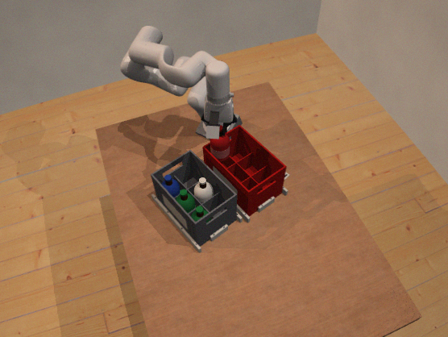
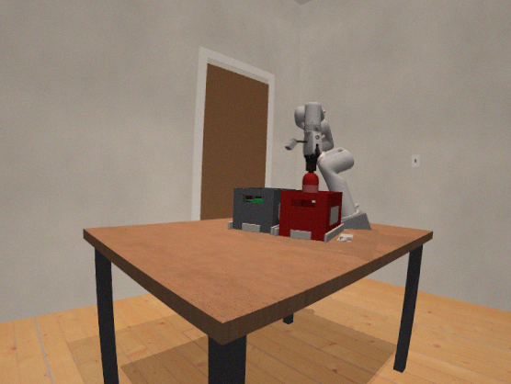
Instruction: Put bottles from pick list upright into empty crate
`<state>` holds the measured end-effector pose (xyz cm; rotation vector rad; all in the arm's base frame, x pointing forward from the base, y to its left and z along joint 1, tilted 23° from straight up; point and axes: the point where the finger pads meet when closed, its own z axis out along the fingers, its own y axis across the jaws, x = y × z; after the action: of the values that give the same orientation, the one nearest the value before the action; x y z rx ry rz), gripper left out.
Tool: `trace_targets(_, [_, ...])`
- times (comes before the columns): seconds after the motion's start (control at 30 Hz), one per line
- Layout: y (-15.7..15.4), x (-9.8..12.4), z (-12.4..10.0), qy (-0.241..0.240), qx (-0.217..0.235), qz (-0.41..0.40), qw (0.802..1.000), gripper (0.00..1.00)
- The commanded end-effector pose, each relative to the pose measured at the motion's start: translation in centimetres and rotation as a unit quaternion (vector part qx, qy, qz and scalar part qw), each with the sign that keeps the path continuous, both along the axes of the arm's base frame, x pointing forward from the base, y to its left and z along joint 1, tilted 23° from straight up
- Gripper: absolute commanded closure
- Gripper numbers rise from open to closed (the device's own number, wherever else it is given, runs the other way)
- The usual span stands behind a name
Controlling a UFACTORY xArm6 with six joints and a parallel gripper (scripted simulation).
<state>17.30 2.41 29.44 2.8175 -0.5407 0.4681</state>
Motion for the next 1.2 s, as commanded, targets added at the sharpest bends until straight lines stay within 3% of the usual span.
trace_targets(0.0, [-0.1,0.1,-0.3,-0.001,0.001,0.000,1.000,1.00])
trace_targets(1.17, [-1.0,1.0,-3.1,-0.001,0.001,0.000,1.000,1.00])
